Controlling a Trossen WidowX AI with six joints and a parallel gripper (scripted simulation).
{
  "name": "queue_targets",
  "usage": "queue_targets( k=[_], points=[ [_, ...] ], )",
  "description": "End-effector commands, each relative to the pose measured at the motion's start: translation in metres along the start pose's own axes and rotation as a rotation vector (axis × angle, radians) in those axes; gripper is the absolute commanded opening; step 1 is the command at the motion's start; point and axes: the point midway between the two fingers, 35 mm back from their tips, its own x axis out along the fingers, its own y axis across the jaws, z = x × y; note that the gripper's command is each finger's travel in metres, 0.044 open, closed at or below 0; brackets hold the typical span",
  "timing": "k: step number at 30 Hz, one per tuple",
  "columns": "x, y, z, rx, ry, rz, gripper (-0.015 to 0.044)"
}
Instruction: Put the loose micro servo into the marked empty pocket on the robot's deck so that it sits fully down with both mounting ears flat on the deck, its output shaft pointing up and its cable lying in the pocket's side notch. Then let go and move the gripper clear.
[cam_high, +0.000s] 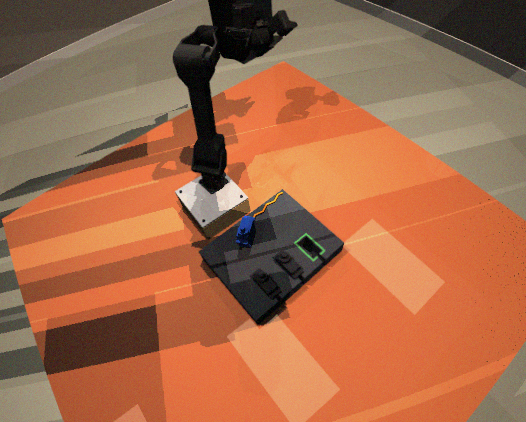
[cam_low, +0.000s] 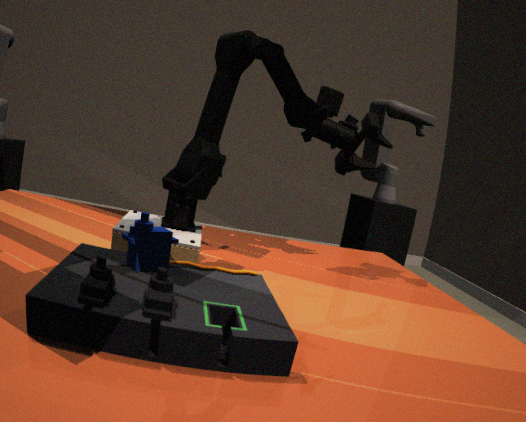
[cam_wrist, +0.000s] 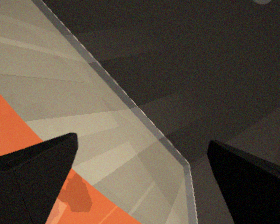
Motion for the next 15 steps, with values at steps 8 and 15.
queue_targets(
  k=[8, 15],
  points=[
    [0.016, -0.036, -0.049, -0.106, 0.128, -0.019, 0.044],
    [0.024, -0.086, -0.125, -0.256, 0.323, -0.01, 0.044]
  ],
)
